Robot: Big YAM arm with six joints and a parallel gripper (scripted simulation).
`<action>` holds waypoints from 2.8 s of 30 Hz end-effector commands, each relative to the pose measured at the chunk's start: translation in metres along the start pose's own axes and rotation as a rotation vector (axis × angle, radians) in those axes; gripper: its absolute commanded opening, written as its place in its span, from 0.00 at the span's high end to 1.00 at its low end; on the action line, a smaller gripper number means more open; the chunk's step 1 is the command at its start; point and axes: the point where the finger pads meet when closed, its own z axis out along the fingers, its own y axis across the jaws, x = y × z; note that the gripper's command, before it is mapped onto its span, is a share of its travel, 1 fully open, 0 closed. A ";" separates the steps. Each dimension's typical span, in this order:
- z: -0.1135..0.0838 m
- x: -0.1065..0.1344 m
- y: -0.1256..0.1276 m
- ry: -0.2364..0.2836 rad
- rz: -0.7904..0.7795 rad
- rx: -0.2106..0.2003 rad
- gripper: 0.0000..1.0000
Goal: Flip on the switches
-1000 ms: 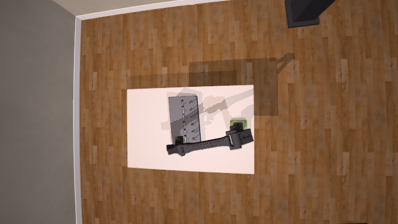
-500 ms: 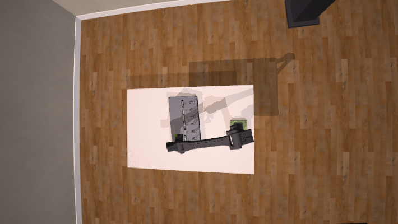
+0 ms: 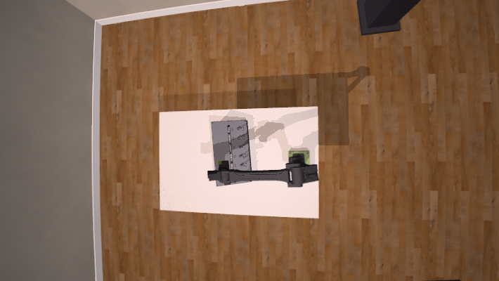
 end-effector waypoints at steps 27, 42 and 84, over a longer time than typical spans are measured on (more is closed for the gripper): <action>-0.007 -0.002 -0.003 -0.027 -0.036 -0.008 0.00; -0.007 -0.002 -0.003 -0.027 -0.036 -0.008 0.00; 0.004 0.004 -0.073 0.016 -0.024 -0.003 0.00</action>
